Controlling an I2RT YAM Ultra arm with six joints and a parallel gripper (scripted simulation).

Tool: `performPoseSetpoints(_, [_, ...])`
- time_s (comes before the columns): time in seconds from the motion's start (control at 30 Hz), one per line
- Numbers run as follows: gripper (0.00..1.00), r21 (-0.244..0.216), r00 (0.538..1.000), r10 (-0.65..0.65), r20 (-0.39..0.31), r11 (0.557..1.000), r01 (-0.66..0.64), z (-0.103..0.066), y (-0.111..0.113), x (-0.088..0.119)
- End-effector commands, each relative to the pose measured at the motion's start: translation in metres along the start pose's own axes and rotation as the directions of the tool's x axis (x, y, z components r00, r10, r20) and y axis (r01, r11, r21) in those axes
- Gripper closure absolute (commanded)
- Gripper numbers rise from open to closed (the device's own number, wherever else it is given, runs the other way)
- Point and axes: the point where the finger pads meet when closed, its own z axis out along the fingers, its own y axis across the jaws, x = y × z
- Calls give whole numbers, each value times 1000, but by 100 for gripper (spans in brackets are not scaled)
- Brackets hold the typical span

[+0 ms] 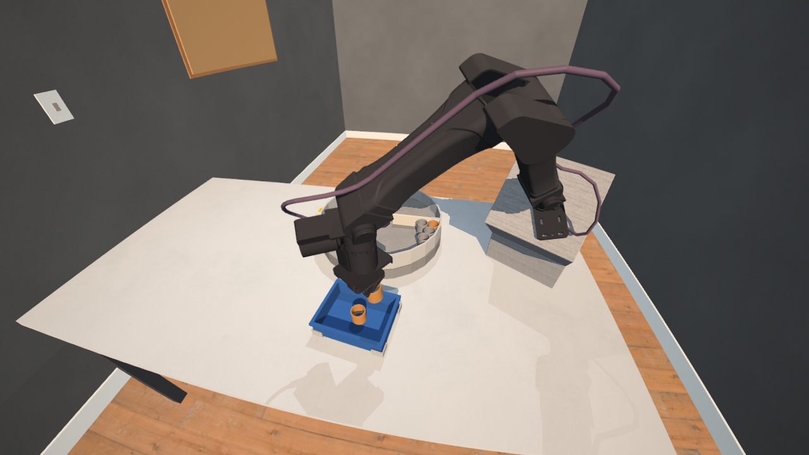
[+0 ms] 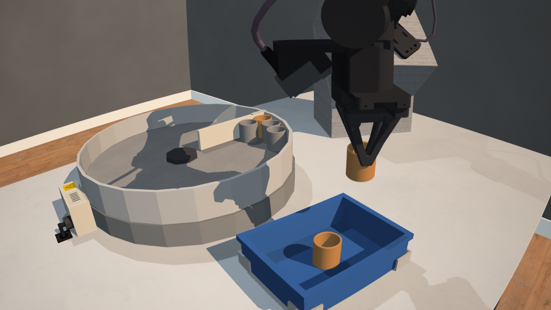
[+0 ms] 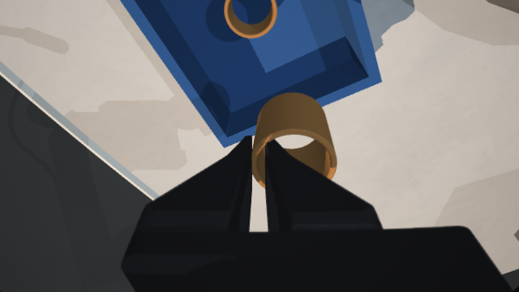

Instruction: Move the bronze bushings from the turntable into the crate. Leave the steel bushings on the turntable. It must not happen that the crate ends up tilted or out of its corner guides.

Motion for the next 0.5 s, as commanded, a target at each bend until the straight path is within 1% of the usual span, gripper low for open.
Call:
performPoseSetpoints(0.0, [100,-22,1000,-10,28,1000,10,-14,14,-3])
performPoseSetpoints(0.1, [100,-21,1000,-9,28,1000,10,-13,14,-3])
performPoseSetpoints(0.13, [100,-17,1000,-7,24,1000,7,-10,13,-2])
performPoseSetpoints(0.17, [100,-6,1000,-3,14,1000,3,-4,11,-2])
performPoseSetpoints(0.23, [100,-24,1000,-14,24,1000,14,2,16,-5])
performPoseSetpoints(0.37, [100,-25,1000,-13,24,1000,14,22,16,-5])
performPoseSetpoints(0.43, [100,-25,1000,-13,24,1000,14,22,16,-5])
performPoseSetpoints(0.47, [100,-25,1000,-13,23,1000,14,28,17,-5])
